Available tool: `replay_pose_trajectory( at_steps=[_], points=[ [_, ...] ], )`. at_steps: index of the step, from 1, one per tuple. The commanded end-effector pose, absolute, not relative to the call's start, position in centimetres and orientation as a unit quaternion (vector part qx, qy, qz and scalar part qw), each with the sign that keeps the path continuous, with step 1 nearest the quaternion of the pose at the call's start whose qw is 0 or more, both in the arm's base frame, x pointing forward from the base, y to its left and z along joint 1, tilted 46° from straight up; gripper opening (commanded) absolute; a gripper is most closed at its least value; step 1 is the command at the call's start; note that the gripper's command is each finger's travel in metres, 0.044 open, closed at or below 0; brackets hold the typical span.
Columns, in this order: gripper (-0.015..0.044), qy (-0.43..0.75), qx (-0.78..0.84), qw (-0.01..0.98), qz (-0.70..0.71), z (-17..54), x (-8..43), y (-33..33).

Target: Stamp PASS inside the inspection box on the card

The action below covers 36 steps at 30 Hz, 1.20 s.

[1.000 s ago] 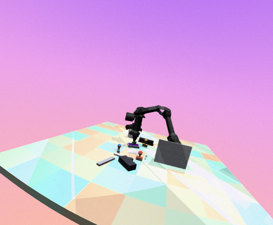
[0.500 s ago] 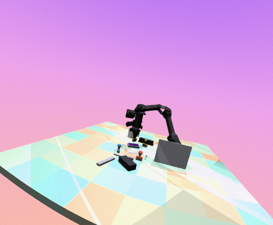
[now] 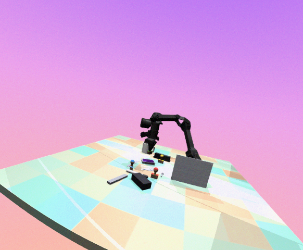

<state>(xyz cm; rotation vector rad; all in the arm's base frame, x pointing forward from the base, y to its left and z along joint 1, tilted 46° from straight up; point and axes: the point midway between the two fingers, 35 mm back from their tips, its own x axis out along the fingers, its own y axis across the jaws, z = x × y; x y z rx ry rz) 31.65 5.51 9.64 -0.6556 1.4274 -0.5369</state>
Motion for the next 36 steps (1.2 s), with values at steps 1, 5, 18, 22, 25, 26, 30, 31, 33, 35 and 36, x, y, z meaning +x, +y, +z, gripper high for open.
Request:
replay_pose_trajectory(
  at_steps=[1,5,18,22,25,26,30,31,33,35,36],
  points=[
    [0.0000,0.631,-0.275,0.680,-0.252,8.9,31.3,6.4],
    [0.0000,0.619,-0.242,0.693,-0.280,7.7,30.6,7.6],
    [0.0000,0.568,-0.137,0.723,-0.368,4.0,27.7,11.1],
    [0.0000,0.557,-0.116,0.727,-0.385,3.3,27.1,11.7],
    [0.0000,0.557,-0.116,0.727,-0.385,3.3,27.1,11.7],
    [0.0000,0.557,-0.116,0.727,-0.385,3.3,27.1,11.7],
    [0.0000,0.557,-0.116,0.727,-0.385,3.2,27.1,11.6],
    [0.0000,0.557,-0.116,0.727,-0.385,3.1,27.1,11.5],
    [0.0000,0.557,-0.116,0.727,-0.385,3.0,27.1,11.4],
    [0.0000,0.557,-0.116,0.727,-0.385,2.9,27.1,11.3],
    [0.0000,0.557,-0.116,0.727,-0.385,2.9,27.2,11.3]
  ],
)
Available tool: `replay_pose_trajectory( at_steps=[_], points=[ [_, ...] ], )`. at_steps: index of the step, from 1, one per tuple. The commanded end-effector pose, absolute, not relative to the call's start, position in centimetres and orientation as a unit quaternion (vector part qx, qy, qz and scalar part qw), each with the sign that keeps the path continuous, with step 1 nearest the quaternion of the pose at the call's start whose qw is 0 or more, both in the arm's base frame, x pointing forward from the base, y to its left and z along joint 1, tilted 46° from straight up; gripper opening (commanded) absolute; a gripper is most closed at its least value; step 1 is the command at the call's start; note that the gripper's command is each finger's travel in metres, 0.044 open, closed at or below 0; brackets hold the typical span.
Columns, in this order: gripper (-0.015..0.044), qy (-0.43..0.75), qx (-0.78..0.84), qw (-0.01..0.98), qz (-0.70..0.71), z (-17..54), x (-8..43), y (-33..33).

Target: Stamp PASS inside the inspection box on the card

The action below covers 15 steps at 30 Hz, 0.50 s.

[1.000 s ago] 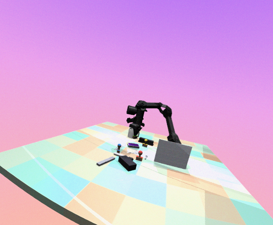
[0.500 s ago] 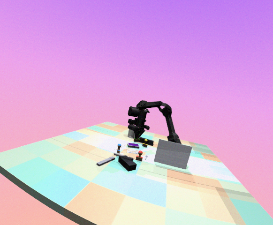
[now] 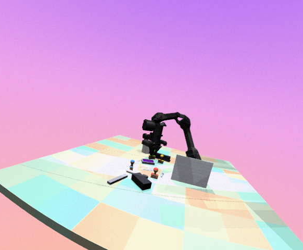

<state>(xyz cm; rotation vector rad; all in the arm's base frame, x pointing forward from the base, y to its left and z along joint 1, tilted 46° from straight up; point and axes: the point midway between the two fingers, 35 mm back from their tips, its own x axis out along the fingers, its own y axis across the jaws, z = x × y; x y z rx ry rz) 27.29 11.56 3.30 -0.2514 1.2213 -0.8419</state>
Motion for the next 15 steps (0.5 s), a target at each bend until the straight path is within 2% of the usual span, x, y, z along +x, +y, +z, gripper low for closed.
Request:
replay_pose_trajectory(
  at_steps=[1,15],
  points=[
    [0.0000,0.557,-0.116,0.727,-0.385,2.82,27.17,11.25],
    [0.0000,0.556,-0.117,0.727,-0.385,2.14,27.31,10.62]
  ],
)
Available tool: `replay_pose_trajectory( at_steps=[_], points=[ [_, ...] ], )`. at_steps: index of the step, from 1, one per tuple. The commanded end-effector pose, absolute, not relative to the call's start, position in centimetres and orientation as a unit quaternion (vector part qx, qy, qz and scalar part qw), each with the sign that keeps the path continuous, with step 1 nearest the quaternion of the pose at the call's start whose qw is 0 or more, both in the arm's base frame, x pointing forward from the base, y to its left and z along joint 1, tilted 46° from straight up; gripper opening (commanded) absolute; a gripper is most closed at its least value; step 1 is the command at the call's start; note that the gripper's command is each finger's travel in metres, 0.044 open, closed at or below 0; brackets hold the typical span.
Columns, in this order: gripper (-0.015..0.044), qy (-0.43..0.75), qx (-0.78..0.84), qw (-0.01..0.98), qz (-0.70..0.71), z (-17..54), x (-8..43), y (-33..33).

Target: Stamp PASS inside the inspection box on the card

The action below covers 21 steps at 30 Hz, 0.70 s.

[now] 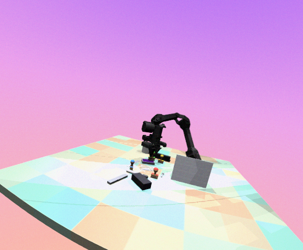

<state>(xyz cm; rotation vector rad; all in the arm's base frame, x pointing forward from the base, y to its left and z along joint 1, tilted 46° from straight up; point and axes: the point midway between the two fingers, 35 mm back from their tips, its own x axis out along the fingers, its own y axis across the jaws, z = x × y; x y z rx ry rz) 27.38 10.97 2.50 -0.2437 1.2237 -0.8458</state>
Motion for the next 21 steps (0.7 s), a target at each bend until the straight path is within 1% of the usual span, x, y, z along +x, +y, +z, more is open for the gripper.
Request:
replay_pose_trajectory(
  at_steps=[1,21],
  points=[
    [0.0000,0.556,-0.117,0.727,-0.385,2.09,27.32,10.58],
    [0.0000,0.556,-0.118,0.727,-0.386,1.14,27.47,9.66]
  ],
)
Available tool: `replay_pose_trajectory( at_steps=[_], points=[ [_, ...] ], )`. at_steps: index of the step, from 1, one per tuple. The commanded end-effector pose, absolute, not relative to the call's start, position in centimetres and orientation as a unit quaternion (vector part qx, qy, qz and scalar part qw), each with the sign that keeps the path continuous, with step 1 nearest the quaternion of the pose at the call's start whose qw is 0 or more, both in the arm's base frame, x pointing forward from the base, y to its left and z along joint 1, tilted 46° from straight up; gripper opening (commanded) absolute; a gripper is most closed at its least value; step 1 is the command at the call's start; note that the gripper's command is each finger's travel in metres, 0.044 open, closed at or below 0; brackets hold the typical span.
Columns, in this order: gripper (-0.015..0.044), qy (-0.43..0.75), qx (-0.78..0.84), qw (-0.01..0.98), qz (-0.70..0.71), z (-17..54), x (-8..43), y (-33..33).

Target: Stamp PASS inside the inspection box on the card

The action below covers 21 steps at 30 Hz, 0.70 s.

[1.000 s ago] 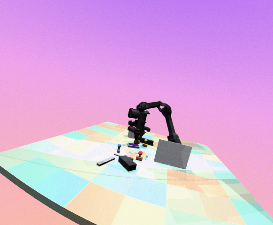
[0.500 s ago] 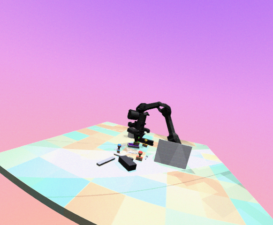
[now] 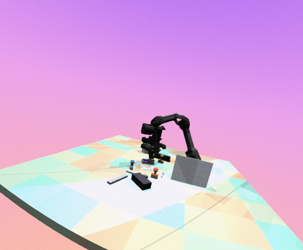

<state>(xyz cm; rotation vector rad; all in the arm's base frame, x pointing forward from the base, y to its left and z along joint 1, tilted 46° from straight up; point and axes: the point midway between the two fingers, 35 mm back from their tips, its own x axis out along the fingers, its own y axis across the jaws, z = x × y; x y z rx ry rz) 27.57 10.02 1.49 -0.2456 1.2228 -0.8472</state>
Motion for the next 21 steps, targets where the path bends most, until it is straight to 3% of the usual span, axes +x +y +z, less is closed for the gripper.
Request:
replay_pose_trajectory(
  at_steps=[1,21],
  points=[
    [0.0000,0.556,-0.118,0.727,-0.386,1.10,27.47,9.61],
    [0.0000,0.556,-0.119,0.727,-0.386,0.18,27.56,8.67]
  ],
)
